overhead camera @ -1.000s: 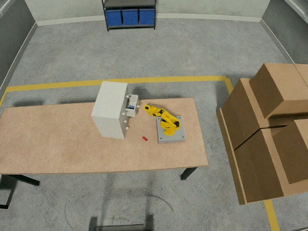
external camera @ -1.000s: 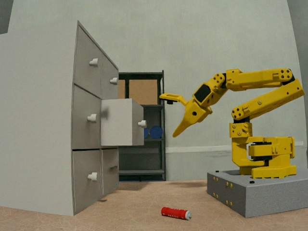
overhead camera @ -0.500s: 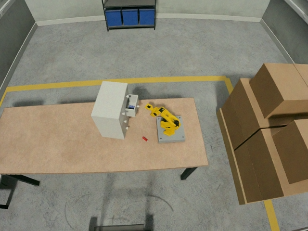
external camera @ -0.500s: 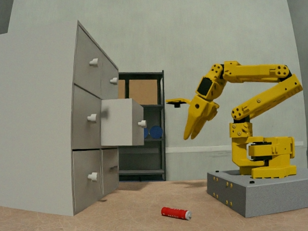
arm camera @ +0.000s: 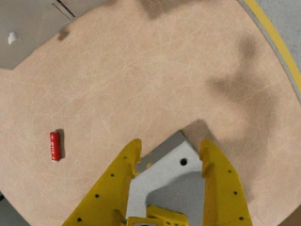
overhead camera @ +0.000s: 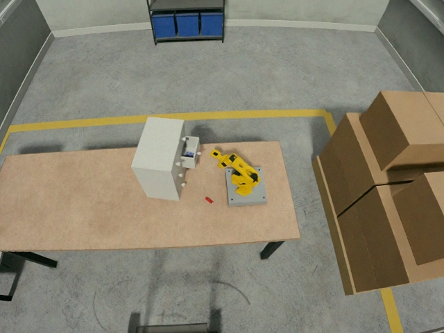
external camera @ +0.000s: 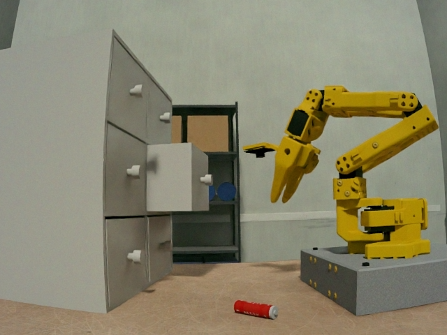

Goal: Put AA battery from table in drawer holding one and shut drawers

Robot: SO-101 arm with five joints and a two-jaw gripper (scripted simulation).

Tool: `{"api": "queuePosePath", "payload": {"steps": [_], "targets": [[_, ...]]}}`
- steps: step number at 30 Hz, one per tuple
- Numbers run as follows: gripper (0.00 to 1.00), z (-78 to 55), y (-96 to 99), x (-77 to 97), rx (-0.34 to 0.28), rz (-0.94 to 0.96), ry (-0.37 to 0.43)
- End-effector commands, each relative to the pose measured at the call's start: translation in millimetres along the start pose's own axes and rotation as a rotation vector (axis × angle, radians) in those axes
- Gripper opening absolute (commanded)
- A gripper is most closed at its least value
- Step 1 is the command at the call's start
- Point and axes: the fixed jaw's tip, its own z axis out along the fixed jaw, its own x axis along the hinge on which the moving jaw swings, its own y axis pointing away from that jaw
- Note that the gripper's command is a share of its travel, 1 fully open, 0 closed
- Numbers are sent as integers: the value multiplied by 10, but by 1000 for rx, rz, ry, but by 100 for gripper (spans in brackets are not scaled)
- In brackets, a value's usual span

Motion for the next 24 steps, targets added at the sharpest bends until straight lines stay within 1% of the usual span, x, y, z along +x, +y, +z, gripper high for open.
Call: {"api": "queuePosePath", "payload": {"steps": [1, 14, 16, 24], "targets": [[21, -73, -17, -91, 4, 16, -15], [21, -445, -30, -600, 4, 15, -118], [21, -445, -30, -600, 4, 15, -118], [21, -645, -35, -884, 3, 16, -181]]}}
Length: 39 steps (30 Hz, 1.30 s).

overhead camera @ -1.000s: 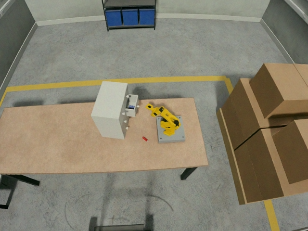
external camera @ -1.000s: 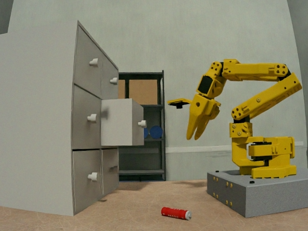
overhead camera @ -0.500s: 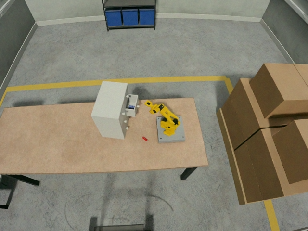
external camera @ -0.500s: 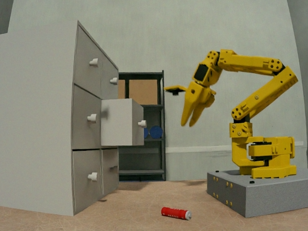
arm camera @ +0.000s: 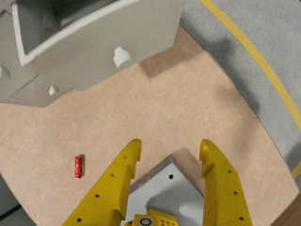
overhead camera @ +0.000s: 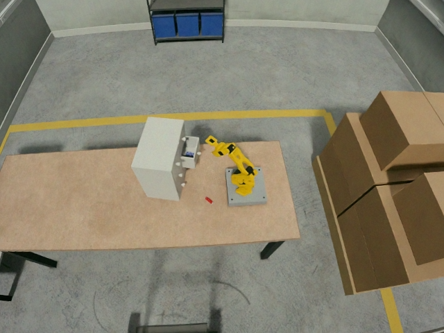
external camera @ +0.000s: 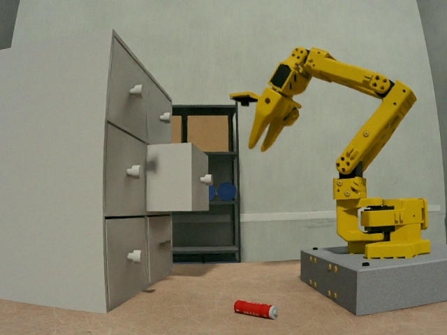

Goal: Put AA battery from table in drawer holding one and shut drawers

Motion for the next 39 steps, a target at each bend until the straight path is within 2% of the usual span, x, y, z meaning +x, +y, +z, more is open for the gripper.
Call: {"api": "queuePosePath", "payload": {"steps": [1, 7, 9, 23, 39], "targets": [[21, -82, 6, -162, -4, 4, -23], [21, -179, 6, -372, -5, 5, -70], [21, -179, 6, -372, -5, 5, -70], [21, -354, 13, -779, -9, 6, -181], [21, -354, 13, -780, -9, 6, -181]]}}
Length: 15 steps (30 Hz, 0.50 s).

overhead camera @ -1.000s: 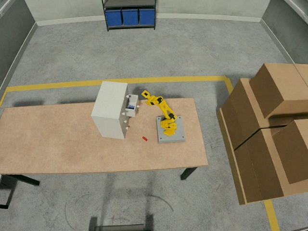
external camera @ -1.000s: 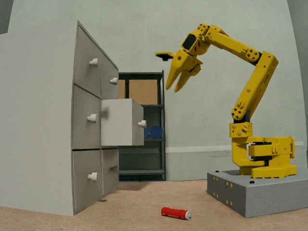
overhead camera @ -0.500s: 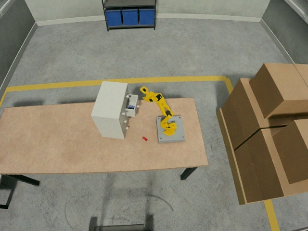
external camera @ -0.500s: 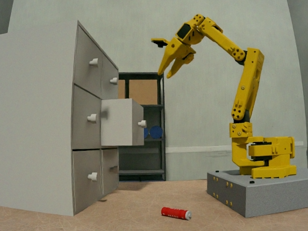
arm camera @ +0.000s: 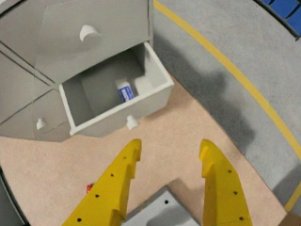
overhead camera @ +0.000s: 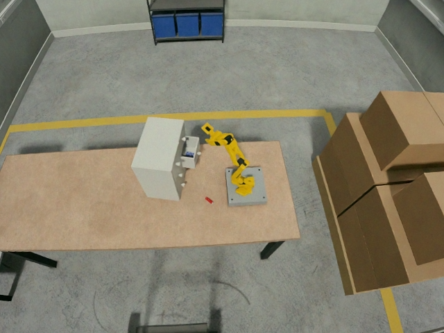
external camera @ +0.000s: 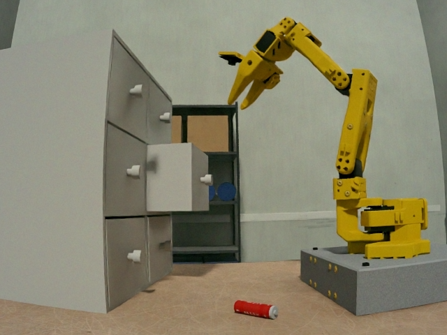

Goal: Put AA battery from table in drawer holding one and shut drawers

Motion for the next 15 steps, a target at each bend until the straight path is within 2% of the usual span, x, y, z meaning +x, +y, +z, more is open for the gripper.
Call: {"api": "queuePosePath", "payload": {"steps": [1, 15], "targets": [[21, 7, 22, 2, -8, 1, 8], [21, 14, 22, 9, -8, 0, 12]]}}
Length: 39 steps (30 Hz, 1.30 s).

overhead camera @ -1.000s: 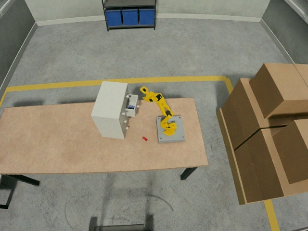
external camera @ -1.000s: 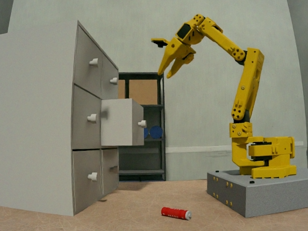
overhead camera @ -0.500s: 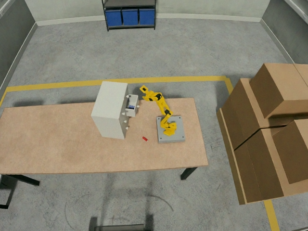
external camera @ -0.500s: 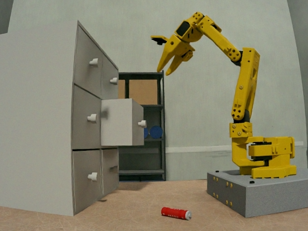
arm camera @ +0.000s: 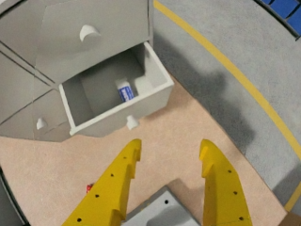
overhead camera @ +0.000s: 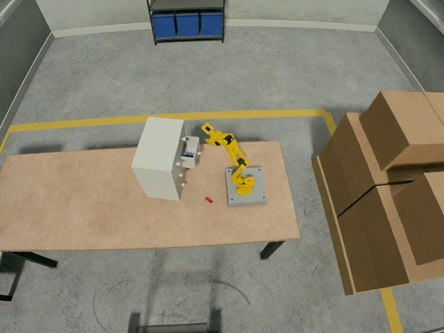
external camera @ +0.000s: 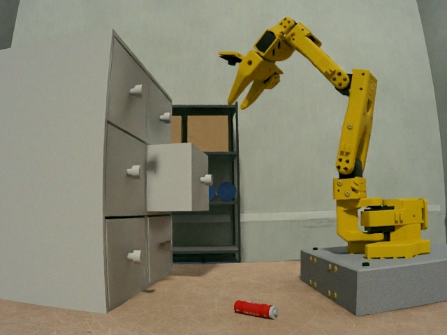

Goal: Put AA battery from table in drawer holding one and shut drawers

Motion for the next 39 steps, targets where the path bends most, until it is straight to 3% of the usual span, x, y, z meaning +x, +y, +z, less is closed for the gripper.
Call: {"api": "queuePosePath", "payload": {"steps": [1, 39], "targets": [[21, 14, 22, 9, -8, 0, 12], [21, 29, 45, 13, -16, -6, 18]]}}
